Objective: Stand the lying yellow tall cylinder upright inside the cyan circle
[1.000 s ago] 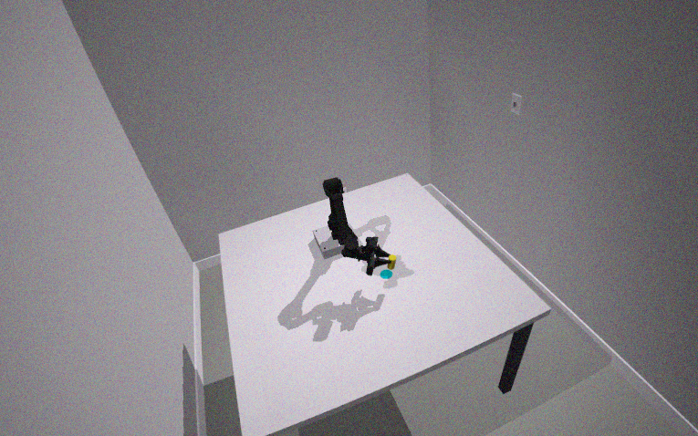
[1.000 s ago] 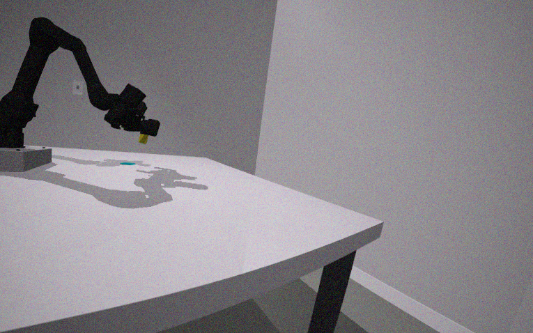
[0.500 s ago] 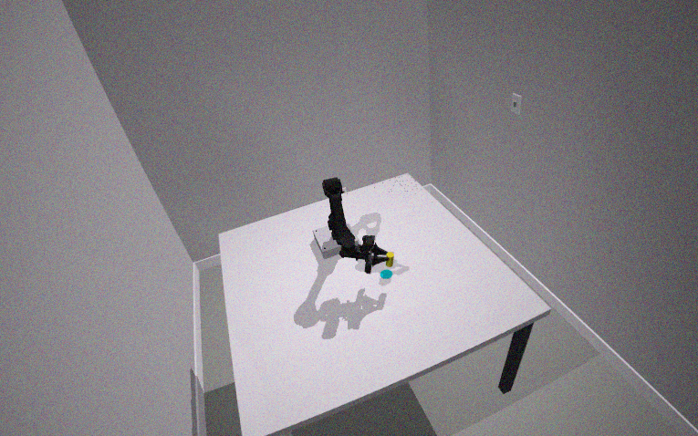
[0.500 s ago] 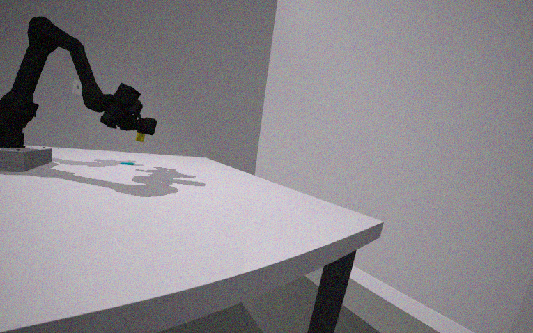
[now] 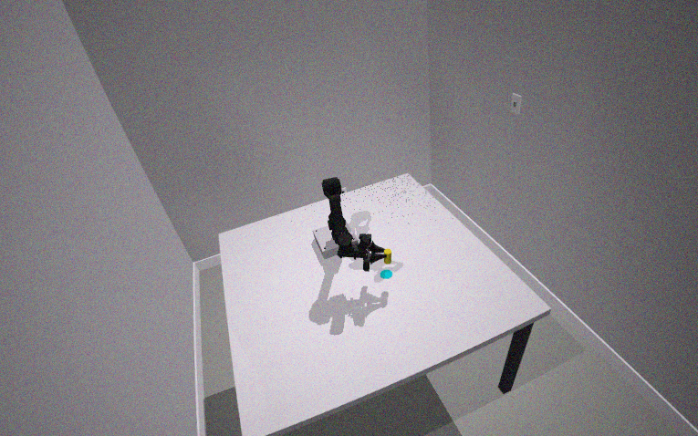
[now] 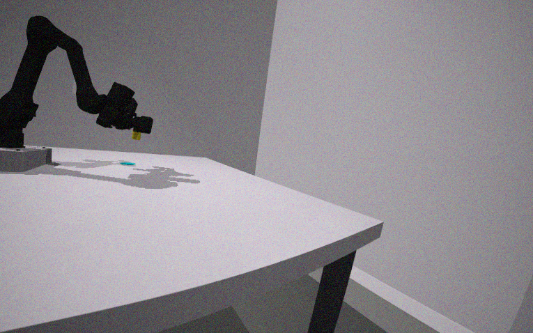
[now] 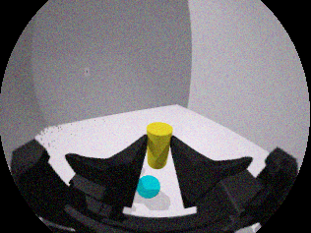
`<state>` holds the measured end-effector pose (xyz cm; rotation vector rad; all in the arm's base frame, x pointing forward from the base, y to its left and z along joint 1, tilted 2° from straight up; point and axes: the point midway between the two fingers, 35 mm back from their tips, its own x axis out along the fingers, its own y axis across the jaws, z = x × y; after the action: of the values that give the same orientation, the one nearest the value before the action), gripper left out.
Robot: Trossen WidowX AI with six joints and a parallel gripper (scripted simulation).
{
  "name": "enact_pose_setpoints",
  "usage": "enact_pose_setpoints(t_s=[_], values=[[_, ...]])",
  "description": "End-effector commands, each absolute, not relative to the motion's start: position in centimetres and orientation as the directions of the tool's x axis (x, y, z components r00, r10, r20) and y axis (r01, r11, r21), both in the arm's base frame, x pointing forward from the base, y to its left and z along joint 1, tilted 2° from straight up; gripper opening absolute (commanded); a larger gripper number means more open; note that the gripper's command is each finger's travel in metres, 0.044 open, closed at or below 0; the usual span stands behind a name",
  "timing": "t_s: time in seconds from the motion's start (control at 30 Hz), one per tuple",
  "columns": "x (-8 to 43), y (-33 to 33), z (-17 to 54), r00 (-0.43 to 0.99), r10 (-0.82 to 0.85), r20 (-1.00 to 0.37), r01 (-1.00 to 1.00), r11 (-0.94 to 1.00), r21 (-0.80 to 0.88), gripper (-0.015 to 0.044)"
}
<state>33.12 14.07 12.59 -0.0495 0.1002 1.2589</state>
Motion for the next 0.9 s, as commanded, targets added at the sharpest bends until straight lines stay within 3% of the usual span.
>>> enact_pose_setpoints(t_s=[0.0, 0.87], values=[[32.6, 13.9, 12.7, 0.292, 0.952, -0.089, -0.956, 0.294, 0.011, 0.0105], [30.7, 13.3, 12.9, 0.253, 0.966, -0.05, -0.967, 0.252, -0.022, 0.0105]])
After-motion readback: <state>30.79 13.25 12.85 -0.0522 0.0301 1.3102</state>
